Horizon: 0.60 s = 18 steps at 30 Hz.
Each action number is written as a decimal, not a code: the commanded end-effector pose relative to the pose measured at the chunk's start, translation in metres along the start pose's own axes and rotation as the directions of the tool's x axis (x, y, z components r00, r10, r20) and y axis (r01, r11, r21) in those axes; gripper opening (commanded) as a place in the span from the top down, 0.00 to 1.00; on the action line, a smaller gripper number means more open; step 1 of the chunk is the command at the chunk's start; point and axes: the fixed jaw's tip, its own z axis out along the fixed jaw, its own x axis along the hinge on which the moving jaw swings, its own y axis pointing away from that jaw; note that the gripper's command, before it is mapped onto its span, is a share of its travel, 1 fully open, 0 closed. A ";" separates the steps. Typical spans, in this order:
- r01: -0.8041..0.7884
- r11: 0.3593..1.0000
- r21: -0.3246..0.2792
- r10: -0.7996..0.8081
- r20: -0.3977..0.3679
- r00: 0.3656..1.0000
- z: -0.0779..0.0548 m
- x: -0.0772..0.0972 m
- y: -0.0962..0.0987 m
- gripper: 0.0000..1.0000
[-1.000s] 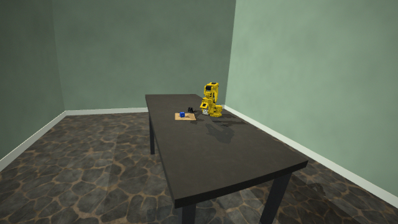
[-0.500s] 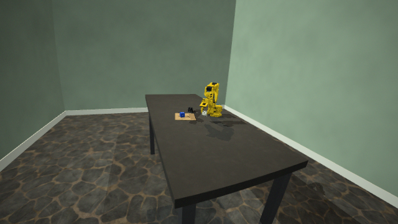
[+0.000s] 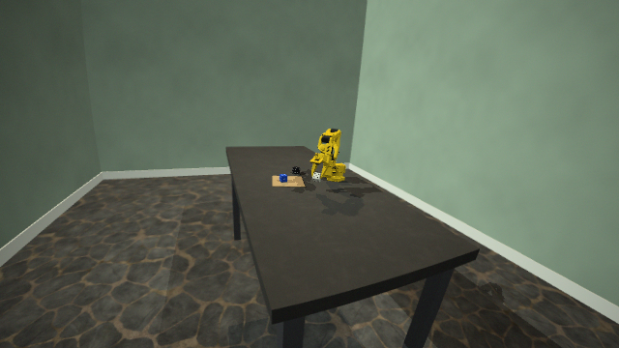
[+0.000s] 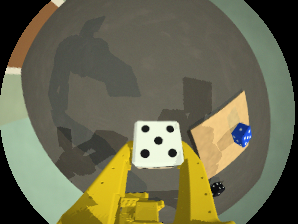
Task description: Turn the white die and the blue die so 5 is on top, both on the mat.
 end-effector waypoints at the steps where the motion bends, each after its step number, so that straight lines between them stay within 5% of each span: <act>1: -0.002 1.000 -0.001 0.002 0.053 0.999 -0.004 -0.007 -0.001 1.00; 18: -0.001 1.000 -0.004 0.002 0.312 0.950 0.005 -0.028 -0.003 1.00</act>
